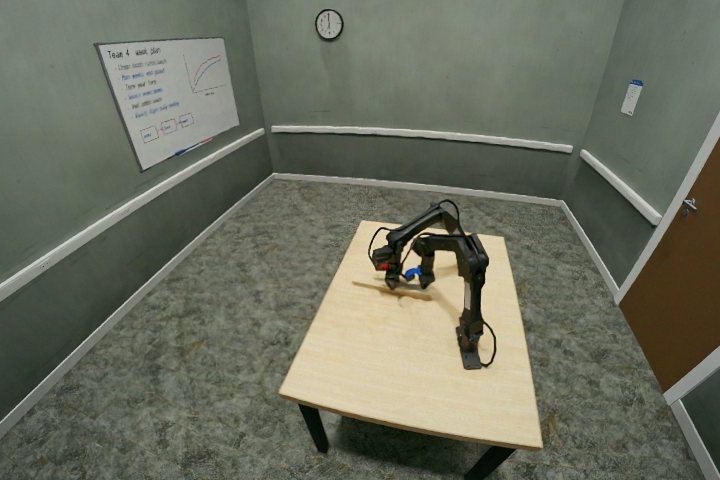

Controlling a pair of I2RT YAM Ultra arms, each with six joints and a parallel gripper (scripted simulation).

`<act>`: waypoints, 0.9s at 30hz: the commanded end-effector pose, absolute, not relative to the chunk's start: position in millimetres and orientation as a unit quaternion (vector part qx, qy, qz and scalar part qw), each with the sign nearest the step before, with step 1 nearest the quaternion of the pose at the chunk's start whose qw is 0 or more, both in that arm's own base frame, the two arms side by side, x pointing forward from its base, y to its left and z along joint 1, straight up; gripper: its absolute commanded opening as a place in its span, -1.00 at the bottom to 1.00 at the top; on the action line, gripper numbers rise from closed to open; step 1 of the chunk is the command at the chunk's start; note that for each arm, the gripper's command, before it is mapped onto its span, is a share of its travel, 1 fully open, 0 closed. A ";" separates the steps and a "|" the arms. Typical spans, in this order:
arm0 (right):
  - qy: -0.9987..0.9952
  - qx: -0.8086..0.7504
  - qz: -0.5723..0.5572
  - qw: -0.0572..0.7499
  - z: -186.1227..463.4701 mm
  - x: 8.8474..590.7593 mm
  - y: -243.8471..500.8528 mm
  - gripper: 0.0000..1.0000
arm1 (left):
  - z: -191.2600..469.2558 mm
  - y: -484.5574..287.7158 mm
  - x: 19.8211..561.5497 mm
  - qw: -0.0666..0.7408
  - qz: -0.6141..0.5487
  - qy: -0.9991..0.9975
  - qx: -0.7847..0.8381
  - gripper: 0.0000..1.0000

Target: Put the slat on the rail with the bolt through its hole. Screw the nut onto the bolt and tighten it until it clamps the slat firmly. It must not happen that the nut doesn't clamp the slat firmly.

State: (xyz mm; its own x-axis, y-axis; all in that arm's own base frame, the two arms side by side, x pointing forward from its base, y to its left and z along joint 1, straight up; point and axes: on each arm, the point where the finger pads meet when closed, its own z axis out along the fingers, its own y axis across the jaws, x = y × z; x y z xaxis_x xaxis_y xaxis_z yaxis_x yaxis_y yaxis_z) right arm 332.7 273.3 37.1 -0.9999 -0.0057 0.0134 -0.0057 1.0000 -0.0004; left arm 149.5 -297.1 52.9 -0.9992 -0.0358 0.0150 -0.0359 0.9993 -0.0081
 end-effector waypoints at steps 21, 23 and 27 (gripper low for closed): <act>-1.000 0.003 -0.004 0.001 42.0 334.6 274.4 0.45 | 56.2 -292.2 146.0 0.004 0.002 -0.918 -0.397 -0.78; -1.000 0.003 -0.004 0.001 42.0 334.6 274.4 0.45 | 56.2 -292.3 145.9 0.004 0.003 -0.901 -0.434 -0.78; -1.000 0.003 -0.004 0.001 42.0 334.6 274.4 0.45 | 56.2 -292.4 145.7 0.003 0.003 -0.863 -0.504 -0.78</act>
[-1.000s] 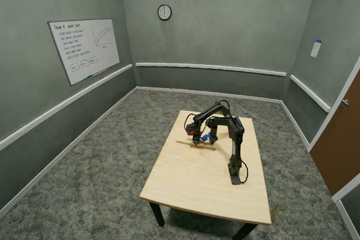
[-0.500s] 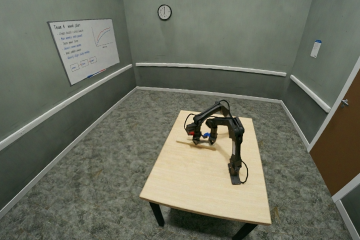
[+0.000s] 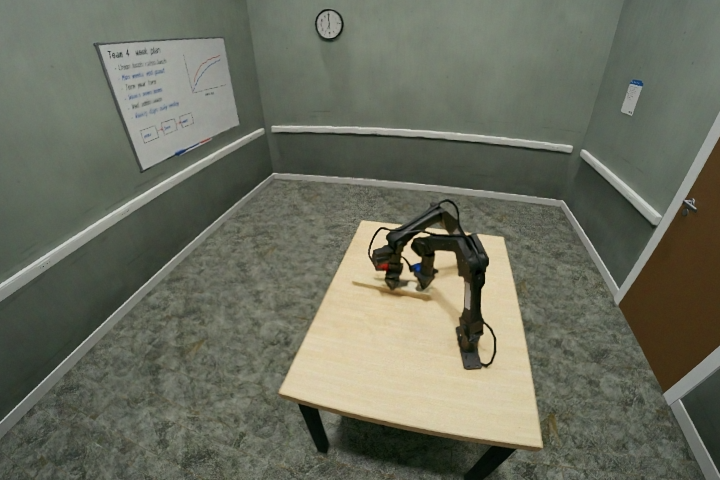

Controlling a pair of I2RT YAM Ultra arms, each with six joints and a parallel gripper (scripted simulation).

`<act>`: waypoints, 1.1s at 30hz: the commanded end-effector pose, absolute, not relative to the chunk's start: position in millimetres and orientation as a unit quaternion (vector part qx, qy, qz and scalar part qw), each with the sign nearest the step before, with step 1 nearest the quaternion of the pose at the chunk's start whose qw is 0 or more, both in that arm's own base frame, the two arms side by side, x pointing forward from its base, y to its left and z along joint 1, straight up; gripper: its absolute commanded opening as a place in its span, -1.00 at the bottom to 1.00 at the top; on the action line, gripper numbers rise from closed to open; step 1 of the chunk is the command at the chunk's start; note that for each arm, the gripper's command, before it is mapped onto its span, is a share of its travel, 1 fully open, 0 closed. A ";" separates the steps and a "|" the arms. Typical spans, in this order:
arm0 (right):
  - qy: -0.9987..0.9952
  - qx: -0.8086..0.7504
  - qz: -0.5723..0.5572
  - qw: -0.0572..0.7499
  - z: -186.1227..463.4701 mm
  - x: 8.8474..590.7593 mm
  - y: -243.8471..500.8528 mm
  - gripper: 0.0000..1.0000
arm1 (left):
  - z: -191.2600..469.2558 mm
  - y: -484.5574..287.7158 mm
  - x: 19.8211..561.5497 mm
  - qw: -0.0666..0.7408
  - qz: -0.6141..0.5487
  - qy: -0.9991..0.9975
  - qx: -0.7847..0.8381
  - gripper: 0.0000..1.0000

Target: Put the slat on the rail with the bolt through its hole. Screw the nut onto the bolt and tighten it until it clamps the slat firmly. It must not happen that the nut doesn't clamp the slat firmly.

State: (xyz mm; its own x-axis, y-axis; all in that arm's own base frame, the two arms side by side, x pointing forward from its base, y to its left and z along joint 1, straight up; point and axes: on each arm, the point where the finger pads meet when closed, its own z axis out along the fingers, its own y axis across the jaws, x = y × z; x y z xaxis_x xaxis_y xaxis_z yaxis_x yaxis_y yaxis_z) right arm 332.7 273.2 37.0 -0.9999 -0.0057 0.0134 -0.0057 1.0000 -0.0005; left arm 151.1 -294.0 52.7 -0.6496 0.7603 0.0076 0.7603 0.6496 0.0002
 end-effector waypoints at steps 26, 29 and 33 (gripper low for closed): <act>-1.000 0.003 -0.004 0.001 42.0 334.6 274.4 0.45 | 56.2 -293.2 146.0 -0.003 0.003 -0.568 -0.823 -0.78; -1.000 0.003 -0.004 0.001 42.0 334.6 274.4 0.45 | 56.2 -292.4 145.6 -0.002 0.002 -0.517 -0.856 -0.78; -1.000 0.003 -0.004 0.001 42.0 334.6 274.4 0.45 | 56.2 -292.4 145.6 -0.002 0.002 -0.448 -0.894 -0.78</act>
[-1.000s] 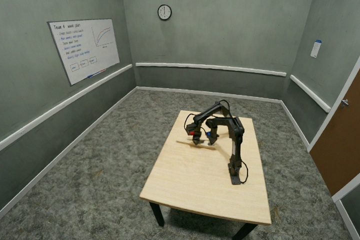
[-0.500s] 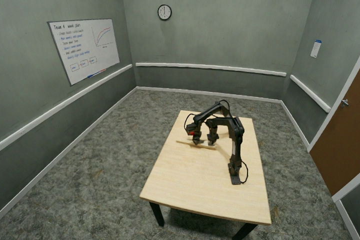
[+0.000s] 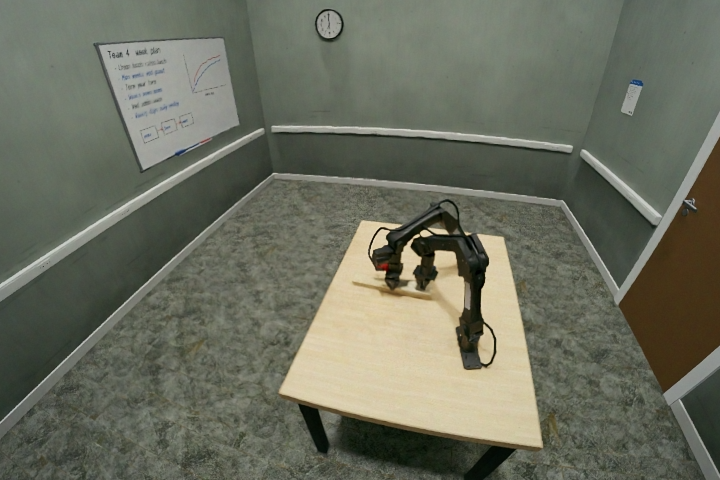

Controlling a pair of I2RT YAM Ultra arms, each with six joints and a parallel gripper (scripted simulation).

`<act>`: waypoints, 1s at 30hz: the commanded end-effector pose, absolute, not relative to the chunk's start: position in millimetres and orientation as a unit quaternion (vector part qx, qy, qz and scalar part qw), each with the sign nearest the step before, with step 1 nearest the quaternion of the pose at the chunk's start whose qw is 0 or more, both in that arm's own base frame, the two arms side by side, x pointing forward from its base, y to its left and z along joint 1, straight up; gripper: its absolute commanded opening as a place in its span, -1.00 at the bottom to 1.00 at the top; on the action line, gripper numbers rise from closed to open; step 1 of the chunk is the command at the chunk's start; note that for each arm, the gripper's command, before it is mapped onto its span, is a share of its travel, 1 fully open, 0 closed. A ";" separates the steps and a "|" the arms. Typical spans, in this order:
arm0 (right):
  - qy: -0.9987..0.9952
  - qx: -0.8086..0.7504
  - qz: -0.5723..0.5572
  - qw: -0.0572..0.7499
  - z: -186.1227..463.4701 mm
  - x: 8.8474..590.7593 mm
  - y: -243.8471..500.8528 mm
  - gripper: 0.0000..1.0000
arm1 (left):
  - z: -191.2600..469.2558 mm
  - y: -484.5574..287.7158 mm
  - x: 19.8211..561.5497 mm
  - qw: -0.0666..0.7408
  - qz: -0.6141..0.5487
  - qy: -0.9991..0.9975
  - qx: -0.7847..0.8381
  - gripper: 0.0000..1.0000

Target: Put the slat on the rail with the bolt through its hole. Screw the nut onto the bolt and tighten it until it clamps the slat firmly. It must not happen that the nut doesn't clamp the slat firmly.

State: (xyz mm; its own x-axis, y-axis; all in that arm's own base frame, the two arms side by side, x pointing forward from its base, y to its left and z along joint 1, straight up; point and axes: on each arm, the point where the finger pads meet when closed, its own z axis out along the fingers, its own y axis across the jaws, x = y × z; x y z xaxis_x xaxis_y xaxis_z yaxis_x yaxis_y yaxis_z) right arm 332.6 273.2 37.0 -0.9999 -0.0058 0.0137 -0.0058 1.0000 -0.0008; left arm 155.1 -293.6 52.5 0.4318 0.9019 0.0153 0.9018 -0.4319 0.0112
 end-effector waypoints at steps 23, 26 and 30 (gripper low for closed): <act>-1.000 0.003 -0.004 0.001 42.0 334.6 274.4 0.45 | 56.1 -292.4 145.6 0.004 0.002 0.059 0.998 -0.78; -1.000 0.003 -0.004 0.001 42.0 334.6 274.4 0.45 | 56.1 -292.4 145.6 0.004 0.002 0.056 0.998 -0.78; -1.000 0.003 -0.004 0.001 42.0 334.6 274.4 0.45 | 56.1 -292.4 145.6 0.004 0.002 0.056 0.998 -0.78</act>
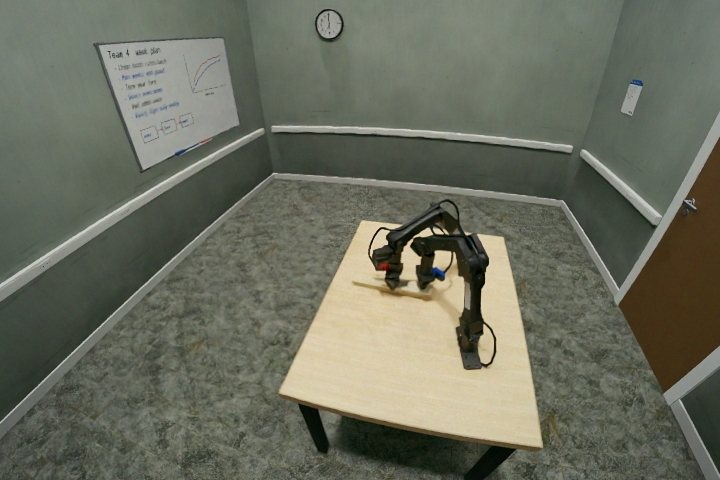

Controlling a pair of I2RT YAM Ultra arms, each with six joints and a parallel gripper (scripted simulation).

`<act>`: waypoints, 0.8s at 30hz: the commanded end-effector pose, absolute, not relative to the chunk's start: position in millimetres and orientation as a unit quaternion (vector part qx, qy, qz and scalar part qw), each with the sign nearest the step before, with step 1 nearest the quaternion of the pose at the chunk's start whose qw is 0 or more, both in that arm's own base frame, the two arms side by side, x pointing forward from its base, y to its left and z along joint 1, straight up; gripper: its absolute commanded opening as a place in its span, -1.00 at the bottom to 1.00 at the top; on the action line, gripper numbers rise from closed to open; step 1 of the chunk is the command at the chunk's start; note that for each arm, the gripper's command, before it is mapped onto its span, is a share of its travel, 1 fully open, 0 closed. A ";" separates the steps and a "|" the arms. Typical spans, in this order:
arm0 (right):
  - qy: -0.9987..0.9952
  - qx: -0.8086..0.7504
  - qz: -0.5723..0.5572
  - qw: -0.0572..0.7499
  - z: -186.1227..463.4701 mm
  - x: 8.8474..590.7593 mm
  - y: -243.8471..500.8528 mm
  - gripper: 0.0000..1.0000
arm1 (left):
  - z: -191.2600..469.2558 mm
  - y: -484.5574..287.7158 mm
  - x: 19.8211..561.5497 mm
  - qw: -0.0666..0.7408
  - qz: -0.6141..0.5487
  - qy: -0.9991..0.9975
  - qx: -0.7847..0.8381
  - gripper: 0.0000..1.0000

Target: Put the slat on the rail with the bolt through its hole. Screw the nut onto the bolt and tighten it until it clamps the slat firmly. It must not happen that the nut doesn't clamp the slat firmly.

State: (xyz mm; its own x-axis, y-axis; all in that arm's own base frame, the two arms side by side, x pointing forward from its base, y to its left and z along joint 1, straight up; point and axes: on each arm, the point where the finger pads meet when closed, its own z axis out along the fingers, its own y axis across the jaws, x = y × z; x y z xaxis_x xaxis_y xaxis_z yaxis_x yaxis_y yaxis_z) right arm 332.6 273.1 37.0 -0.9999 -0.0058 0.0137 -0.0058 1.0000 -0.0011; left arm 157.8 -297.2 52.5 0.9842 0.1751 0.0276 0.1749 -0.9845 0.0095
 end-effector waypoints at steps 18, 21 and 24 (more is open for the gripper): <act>-1.000 0.003 -0.004 0.001 42.0 334.6 274.4 0.45 | 56.1 -292.4 145.6 0.004 0.002 0.056 0.998 -0.78; -1.000 0.003 -0.004 0.001 42.0 334.6 274.4 0.45 | 56.0 -294.1 148.8 0.005 0.002 0.063 0.998 -0.78; -1.000 0.003 -0.004 0.001 42.0 334.6 274.4 0.45 | 55.5 -298.9 158.5 0.008 0.016 0.069 0.997 -0.33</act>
